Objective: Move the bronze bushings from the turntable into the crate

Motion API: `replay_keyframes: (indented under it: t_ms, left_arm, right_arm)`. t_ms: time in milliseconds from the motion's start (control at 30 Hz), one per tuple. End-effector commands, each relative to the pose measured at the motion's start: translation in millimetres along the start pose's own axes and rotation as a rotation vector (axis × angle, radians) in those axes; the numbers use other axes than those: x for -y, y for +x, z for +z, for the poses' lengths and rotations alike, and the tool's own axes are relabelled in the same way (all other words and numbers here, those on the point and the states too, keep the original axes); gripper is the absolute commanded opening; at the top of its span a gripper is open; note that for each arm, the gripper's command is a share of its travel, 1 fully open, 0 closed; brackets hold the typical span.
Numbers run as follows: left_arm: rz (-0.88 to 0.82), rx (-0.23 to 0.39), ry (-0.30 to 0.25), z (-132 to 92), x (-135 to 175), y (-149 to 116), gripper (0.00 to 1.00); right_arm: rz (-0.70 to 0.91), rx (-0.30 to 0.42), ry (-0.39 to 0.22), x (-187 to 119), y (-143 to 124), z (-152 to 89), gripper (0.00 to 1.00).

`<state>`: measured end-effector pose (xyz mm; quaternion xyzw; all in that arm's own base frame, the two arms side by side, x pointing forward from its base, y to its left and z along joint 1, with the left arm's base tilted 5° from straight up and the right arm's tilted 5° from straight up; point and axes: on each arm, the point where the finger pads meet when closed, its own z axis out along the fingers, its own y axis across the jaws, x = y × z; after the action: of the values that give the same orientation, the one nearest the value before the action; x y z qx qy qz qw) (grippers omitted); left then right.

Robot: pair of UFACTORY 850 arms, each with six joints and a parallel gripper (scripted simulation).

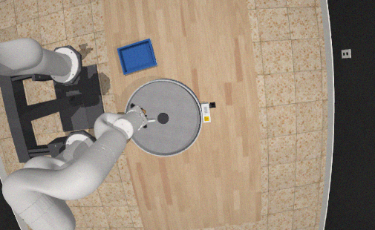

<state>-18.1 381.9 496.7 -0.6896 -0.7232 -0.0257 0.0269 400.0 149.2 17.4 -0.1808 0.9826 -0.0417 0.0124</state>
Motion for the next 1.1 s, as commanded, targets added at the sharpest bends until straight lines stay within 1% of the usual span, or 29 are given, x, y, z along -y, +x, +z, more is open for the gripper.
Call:
replay_keyframes:
  t_ms: [0,367,633,833,1067]
  left_arm:
    - [0.000,-0.002,0.000,-1.0,0.0,0.5,1.00]
    - [0.000,-0.002,0.000,-1.0,0.0,0.5,1.00]
    - [0.000,-0.002,0.000,-1.0,0.0,0.5,1.00]
    - [0.000,-0.002,0.000,-1.0,0.0,0.5,1.00]
    - [0.000,-0.002,0.000,-1.0,0.0,0.5,1.00]
  right_arm:
    - [0.000,0.001,0.000,0.1,-0.8,-0.4,0.41]
    - [0.000,0.001,0.000,0.1,-0.8,0.0,0.41]
    - [0.000,0.001,0.000,0.2,-0.9,17.4,0.41]
    - [0.000,0.001,0.000,0.2,-0.9,22.7,0.41]
    - [0.000,0.001,0.000,0.2,-0.9,23.0,0.41]
